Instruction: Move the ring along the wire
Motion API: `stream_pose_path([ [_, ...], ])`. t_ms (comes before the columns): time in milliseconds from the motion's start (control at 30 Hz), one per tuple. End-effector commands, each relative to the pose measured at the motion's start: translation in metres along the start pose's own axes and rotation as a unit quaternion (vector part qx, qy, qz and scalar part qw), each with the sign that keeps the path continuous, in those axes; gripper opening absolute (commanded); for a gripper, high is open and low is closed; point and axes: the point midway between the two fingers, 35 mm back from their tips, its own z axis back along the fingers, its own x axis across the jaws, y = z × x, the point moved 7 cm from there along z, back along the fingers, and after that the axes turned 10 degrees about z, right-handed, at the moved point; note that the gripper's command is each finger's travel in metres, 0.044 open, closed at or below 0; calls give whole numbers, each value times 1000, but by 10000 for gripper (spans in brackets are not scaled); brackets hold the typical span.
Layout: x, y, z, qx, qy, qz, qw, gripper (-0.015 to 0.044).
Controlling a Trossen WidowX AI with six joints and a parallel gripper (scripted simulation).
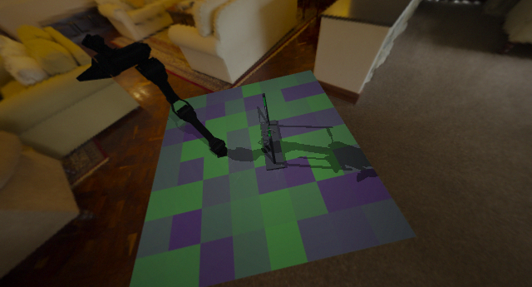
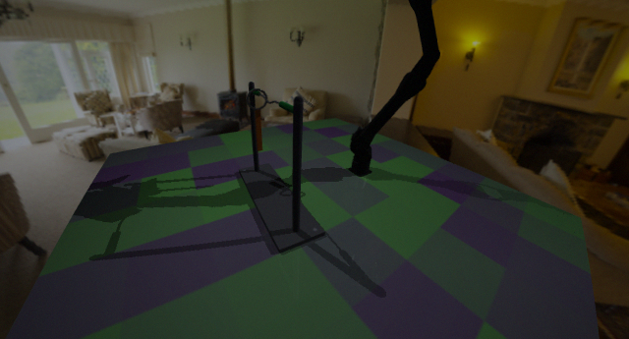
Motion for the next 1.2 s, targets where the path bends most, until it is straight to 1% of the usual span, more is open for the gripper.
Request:
stream_pose_path([
  [0, 1, 0, 0, -2, 0, 1, 1000, 374],
  [267, 31, 4, 1, -101, -17, 29, 994, 164],
  [467, 59, 15, 6, -180, -57, 50, 981, 160],
  [667, 89, 35, 14, -250, -119, 67, 959, 160],
  [933, 129, 74, 31, -322, -224, 88, 915, 160],
  [1167, 161, 122, 48, -354, -336, 103, 867, 160],
])
